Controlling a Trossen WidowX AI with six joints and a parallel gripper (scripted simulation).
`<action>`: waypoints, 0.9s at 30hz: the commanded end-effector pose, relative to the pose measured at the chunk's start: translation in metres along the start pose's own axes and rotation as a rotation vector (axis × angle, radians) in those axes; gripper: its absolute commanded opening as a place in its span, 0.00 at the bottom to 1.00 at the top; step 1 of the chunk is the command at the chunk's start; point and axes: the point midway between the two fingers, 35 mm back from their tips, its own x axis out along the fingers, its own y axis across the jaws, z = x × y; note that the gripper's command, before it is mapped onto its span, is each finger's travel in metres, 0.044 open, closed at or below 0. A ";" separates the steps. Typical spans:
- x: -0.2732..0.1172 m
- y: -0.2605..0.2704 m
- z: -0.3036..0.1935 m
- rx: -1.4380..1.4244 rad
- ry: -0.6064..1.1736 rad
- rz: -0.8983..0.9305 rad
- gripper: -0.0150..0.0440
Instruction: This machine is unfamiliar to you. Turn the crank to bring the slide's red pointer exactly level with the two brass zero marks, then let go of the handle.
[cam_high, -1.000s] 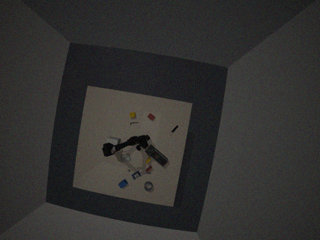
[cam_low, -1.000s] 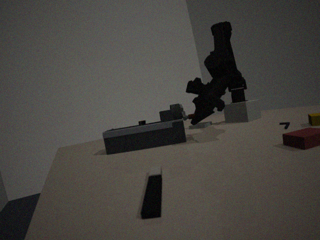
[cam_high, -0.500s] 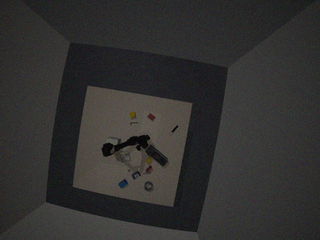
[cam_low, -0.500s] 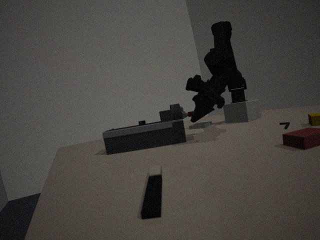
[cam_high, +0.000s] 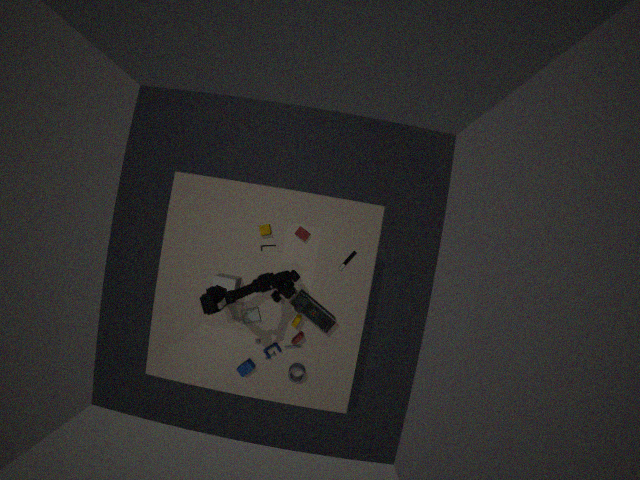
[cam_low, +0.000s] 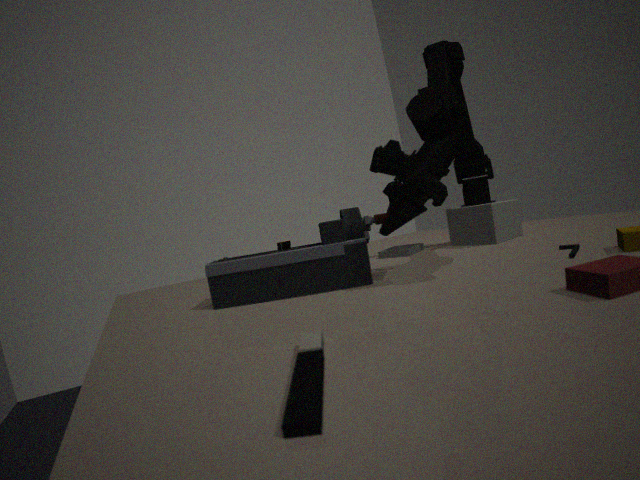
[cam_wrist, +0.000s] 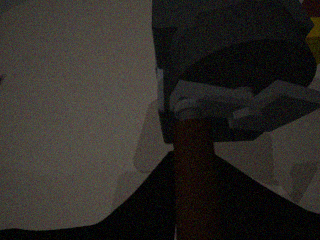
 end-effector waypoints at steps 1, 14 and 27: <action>-0.007 -0.003 0.006 0.000 -0.007 0.000 0.25; -0.014 -0.016 0.013 -0.001 -0.007 -0.001 0.25; -0.015 -0.032 0.014 -0.002 -0.008 -0.002 0.25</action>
